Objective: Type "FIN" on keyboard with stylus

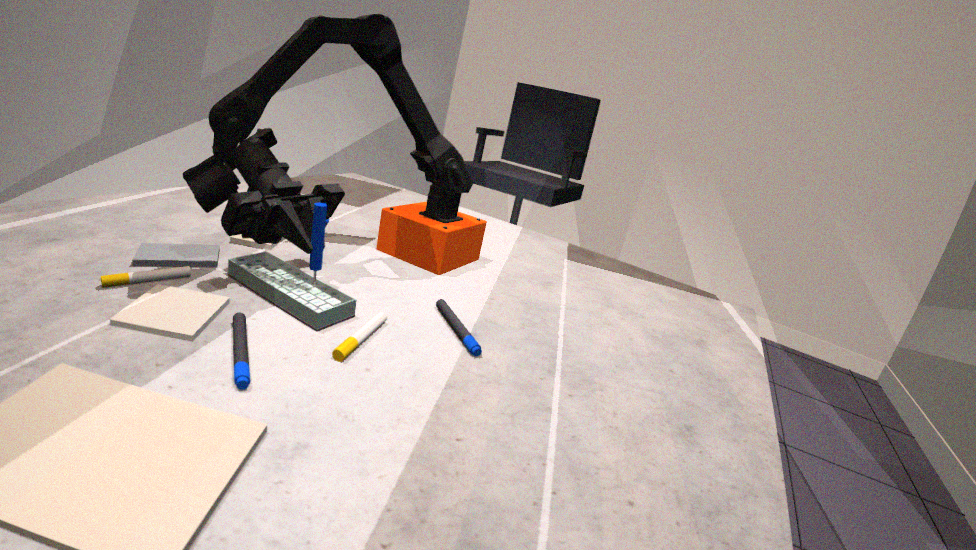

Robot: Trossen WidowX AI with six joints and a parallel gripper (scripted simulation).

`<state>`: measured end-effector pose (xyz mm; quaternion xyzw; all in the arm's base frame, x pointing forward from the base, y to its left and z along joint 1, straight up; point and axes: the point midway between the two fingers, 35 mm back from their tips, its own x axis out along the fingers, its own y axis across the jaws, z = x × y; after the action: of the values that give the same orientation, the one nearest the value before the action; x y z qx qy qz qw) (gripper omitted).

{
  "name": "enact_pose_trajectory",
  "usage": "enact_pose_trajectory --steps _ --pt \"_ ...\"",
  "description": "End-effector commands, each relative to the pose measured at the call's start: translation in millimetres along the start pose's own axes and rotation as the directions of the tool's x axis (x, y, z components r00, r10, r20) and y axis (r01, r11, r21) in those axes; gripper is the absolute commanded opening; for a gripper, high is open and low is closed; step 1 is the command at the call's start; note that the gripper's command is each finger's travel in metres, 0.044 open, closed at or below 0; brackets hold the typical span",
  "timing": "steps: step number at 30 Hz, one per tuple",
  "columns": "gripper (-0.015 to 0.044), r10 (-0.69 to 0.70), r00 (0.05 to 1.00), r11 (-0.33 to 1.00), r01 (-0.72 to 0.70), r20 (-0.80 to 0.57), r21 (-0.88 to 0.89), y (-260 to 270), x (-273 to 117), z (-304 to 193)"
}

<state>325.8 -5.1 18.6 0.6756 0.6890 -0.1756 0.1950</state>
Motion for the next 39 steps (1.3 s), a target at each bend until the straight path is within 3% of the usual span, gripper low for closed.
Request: enact_pose_trajectory --steps 1,31,39 --pt "0.0081 -0.003 1.000 1.000 0.003 0.002 -0.004 -1 1 2" --pt "0.0081 -0.003 1.000 1.000 0.003 0.002 -0.004 -1 4 8" --pt "0.0081 -0.003 1.000 1.000 0.003 0.002 -0.004 -2 -10 -18"
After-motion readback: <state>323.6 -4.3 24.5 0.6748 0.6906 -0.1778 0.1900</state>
